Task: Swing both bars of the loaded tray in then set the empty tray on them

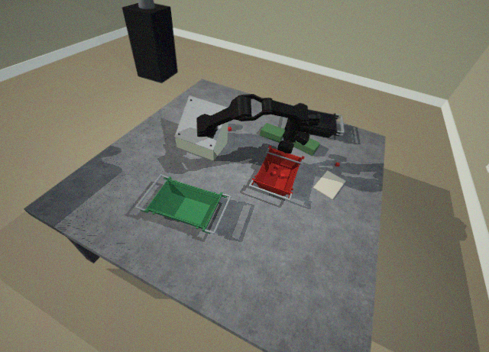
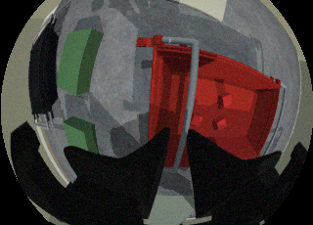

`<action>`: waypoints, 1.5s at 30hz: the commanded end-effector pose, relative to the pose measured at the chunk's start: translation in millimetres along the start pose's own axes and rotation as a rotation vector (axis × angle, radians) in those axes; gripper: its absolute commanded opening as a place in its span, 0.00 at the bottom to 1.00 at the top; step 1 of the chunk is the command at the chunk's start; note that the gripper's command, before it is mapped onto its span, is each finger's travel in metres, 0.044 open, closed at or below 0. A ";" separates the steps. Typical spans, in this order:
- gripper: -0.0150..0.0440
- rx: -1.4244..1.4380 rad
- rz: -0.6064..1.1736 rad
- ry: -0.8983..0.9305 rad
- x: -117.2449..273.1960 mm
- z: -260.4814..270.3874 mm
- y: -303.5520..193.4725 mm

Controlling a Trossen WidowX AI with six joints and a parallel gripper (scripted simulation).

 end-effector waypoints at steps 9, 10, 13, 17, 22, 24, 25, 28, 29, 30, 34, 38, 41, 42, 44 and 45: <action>0.39 -0.001 0.006 0.000 -3.1 -1.1 0.0; 0.39 -0.001 0.006 0.000 -3.1 -1.1 0.0; 0.39 -0.001 0.006 0.000 -3.1 -1.1 0.0; 0.39 -0.001 0.006 0.000 -3.1 -1.1 0.0; 0.39 -0.001 0.006 0.000 -3.1 -1.1 0.0; 0.39 -0.001 0.006 0.000 -3.1 -1.1 0.0; 0.39 -0.001 0.006 0.000 -3.1 -1.1 0.0; 0.39 0.008 0.000 0.002 11.8 -0.6 2.6; 0.39 0.015 -0.004 0.003 21.8 -0.3 3.9; 0.39 0.022 -0.009 0.004 33.2 -0.1 5.0; 0.39 0.059 -0.030 0.007 92.4 0.0 3.7; 0.39 0.092 -0.046 0.007 144.8 -2.1 -6.9; 0.39 -0.108 -0.029 0.011 107.0 -14.0 3.4; 0.39 -0.237 -0.027 0.018 102.9 -24.5 5.0; 0.39 -0.495 -0.022 0.029 94.7 -45.5 7.2; 0.39 -0.624 -0.019 0.033 90.5 -56.0 7.9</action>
Point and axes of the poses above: the point midway between the two fingers, 35 mm back from their tips, its own x axis back along the fingers, its own z axis across the jaws, y = z × x, the point moved 9 cm from there along x, back along the fingers, and after that the axes turned 10 degrees about x, right-handed, at the moved point
